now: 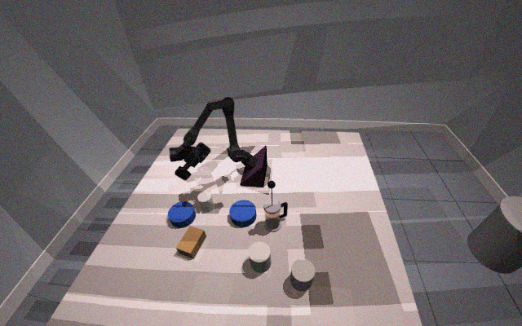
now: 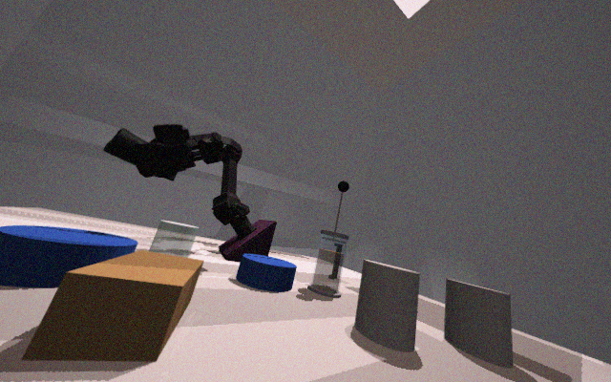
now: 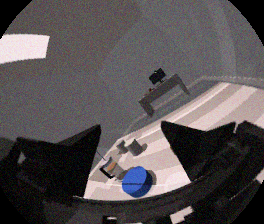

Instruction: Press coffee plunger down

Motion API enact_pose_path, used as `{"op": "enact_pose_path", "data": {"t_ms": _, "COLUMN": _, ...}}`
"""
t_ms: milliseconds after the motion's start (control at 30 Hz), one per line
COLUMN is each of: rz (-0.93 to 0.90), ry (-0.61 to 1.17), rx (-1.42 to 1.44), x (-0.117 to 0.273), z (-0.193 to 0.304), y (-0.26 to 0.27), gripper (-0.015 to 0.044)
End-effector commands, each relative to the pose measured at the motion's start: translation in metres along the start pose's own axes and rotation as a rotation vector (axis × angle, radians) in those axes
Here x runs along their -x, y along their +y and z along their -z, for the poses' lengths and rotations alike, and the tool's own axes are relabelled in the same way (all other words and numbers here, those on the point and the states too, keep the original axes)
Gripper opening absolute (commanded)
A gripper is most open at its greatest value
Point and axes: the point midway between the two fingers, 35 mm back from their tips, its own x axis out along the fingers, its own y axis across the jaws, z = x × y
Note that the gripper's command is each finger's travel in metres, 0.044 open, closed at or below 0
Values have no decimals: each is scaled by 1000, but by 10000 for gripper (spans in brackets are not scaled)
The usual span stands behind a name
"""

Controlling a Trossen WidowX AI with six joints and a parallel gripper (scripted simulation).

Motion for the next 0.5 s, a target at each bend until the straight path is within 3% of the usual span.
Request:
{"op": "enact_pose_path", "data": {"t_ms": 0, "rz": -2, "ry": 6, "rx": -4, "x": -1, "z": 1, "y": 0, "gripper": 426}}
{"op": "enact_pose_path", "data": {"t_ms": 467, "rz": -99, "ry": 466, "rx": -147, "x": -94, "z": 54, "y": 14, "gripper": 440}}
